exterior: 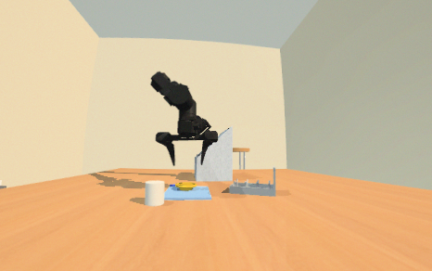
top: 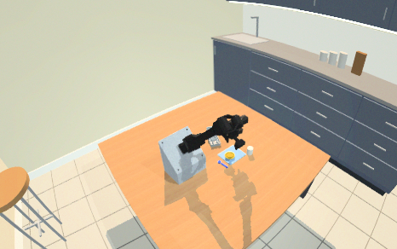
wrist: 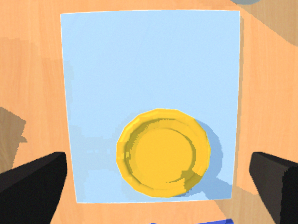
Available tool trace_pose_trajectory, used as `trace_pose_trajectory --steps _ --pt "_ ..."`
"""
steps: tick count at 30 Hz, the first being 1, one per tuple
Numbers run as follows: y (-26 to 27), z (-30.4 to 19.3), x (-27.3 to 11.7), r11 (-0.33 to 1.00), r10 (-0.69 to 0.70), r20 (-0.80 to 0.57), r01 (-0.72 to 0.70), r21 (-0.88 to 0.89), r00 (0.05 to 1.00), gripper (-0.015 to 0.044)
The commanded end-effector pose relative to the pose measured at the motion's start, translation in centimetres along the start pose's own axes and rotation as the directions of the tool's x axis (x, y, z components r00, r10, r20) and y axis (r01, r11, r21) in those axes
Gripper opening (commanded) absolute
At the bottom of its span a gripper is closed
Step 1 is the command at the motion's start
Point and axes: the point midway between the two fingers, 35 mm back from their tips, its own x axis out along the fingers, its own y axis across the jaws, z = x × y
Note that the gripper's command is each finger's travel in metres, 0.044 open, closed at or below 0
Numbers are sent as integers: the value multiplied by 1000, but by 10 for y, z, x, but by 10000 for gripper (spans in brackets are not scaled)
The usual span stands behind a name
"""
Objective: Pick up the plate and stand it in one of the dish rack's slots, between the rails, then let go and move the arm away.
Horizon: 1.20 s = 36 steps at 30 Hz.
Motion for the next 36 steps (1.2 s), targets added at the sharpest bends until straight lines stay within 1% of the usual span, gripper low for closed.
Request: trace_pose_trajectory --steps 1,8,36 --pt "-4 -19 13 999 -41 -87 40 -13 995 400" --pt "-4 -19 14 999 -42 -90 41 -14 995 400" --pt "-6 -23 59 999 -42 -91 41 -14 995 400"
